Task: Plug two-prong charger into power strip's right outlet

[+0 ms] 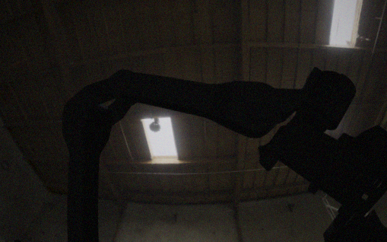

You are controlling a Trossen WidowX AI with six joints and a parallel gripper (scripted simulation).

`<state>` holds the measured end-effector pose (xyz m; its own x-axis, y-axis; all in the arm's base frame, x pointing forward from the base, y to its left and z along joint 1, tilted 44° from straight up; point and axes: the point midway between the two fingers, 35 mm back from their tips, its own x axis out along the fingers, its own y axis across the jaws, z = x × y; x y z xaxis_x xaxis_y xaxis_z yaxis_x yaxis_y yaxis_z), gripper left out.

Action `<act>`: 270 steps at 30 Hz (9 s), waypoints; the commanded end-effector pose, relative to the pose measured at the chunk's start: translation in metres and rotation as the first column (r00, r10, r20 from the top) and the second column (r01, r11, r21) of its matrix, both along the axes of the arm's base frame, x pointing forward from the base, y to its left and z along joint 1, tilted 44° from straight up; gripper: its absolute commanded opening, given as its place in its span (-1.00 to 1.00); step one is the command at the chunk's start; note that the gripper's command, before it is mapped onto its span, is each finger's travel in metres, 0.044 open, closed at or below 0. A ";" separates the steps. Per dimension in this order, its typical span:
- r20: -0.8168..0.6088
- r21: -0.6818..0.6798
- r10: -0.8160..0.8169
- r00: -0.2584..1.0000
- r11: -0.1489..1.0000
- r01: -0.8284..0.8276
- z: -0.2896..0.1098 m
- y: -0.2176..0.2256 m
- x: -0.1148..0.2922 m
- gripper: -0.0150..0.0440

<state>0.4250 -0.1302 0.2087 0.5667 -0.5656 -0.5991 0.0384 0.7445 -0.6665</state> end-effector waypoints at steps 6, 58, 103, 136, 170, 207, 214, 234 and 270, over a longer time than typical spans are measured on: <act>-0.174 0.058 0.087 0.981 0.995 -0.078 -0.065 0.053 0.005 1.00; -0.863 0.019 0.210 0.460 0.923 -0.385 -0.276 0.240 -0.151 1.00; -0.947 -0.077 0.089 0.309 0.871 -0.486 -0.318 0.222 -0.207 1.00; -0.944 -0.074 0.095 0.317 0.873 -0.482 -0.337 0.204 -0.206 0.73; -0.946 -0.076 0.089 0.310 0.872 -0.484 -0.292 0.236 -0.212 -0.49; -0.870 -0.095 0.062 0.489 0.952 -0.290 -0.242 0.176 -0.185 -0.49; -0.852 -0.100 0.046 0.522 0.963 -0.249 -0.233 0.163 -0.183 -0.49; -0.791 -0.116 -0.016 0.611 0.985 -0.125 -0.208 0.125 -0.182 -0.49; -0.660 -0.148 -0.185 0.728 0.982 0.115 -0.169 0.057 -0.204 -0.49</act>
